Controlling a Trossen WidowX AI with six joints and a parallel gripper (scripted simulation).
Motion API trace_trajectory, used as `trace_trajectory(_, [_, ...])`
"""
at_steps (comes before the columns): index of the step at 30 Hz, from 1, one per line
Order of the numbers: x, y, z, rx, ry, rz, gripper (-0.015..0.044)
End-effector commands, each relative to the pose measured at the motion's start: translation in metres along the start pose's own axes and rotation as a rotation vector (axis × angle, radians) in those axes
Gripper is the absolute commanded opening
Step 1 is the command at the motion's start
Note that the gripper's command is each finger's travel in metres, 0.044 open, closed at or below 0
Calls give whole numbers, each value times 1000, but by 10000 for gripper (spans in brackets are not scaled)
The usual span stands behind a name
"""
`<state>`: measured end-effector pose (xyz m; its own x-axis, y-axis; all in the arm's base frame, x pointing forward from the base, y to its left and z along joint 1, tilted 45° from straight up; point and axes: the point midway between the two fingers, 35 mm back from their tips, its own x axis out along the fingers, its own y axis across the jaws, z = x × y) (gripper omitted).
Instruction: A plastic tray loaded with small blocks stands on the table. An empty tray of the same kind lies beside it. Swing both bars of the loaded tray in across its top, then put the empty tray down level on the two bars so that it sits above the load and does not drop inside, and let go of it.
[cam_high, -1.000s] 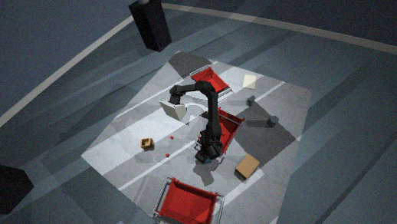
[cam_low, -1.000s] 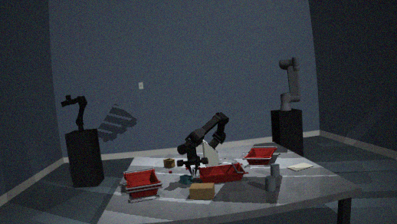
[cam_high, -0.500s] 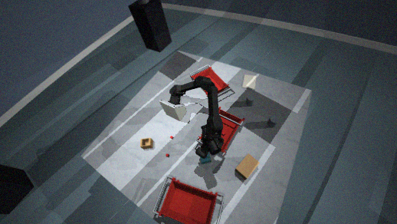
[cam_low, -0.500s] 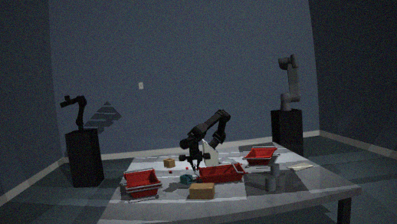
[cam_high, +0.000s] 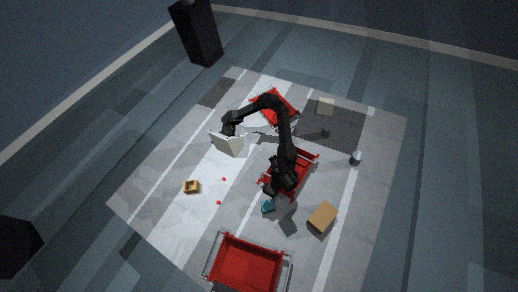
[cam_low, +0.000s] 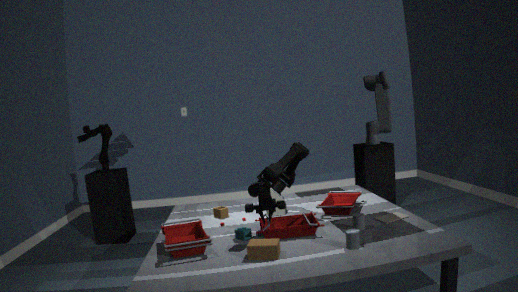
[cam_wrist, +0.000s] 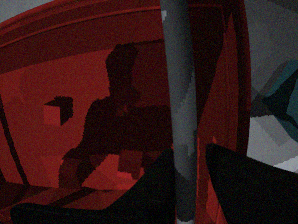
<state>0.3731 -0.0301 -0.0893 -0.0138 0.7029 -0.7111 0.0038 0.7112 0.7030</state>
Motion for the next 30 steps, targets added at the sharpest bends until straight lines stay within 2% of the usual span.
trace_trajectory(1, [6, 7, -1, 6, -3, 1, 86])
trace_trajectory(11, [-37, 2, 0, 6, -3, -1, 86])
trace_trajectory(30, [-31, 2, -2, 16, 0, 5, 86])
